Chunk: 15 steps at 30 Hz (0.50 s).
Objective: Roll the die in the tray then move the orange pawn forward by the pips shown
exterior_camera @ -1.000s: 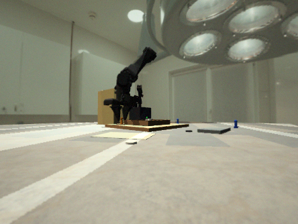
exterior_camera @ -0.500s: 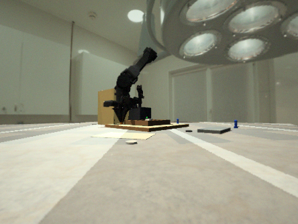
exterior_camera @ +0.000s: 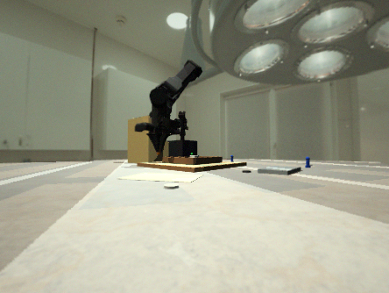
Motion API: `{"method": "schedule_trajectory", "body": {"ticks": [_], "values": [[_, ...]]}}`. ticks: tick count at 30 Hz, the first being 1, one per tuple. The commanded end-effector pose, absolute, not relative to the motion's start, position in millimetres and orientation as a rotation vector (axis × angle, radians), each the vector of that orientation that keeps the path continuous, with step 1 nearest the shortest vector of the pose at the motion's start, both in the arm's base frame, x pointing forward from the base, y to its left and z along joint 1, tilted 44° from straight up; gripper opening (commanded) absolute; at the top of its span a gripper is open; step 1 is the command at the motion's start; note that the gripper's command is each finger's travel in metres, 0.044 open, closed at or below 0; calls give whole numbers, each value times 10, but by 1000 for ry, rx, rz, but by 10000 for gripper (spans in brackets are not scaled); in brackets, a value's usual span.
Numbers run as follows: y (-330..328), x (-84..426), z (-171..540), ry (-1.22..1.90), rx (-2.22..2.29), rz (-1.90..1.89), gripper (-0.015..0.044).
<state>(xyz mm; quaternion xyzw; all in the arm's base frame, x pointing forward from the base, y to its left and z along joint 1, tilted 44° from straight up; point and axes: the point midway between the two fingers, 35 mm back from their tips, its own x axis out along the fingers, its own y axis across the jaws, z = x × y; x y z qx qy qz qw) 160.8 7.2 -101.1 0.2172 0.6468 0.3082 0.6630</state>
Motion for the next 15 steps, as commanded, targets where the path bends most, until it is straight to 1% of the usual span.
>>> {"method": "schedule_trajectory", "body": {"ticks": [1,12,15], "values": [[-134,1676,-851,1456,473,690,0],[-563,1630,-322,1456,477,698,0],[-586,1622,-285,1456,478,699,0]]}}
